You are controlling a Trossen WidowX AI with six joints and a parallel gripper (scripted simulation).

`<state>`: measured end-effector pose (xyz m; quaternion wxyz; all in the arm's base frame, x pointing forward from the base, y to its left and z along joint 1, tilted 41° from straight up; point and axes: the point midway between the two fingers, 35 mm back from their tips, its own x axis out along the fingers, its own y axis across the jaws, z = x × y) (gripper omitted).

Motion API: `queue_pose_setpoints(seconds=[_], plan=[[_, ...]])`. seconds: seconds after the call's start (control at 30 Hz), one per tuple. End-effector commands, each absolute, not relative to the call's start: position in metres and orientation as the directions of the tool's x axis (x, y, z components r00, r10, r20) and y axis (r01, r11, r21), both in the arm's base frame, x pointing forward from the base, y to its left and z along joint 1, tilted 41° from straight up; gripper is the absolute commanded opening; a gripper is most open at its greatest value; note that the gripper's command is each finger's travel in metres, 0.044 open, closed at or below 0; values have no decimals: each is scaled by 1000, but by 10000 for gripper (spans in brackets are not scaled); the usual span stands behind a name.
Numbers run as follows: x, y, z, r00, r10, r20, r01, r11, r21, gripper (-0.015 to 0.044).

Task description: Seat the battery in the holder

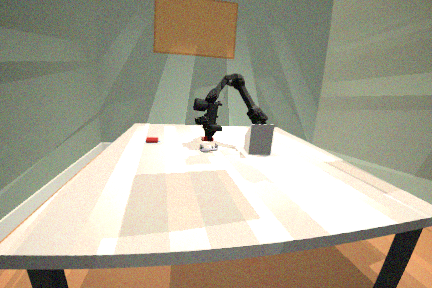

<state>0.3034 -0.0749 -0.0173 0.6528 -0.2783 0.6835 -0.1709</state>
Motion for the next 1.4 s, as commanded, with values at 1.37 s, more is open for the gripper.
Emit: queue_pose_setpoints(seconds=[1.37], plan=[[293,-98,-42,307,-515,-800,-173,797,-579,85]])
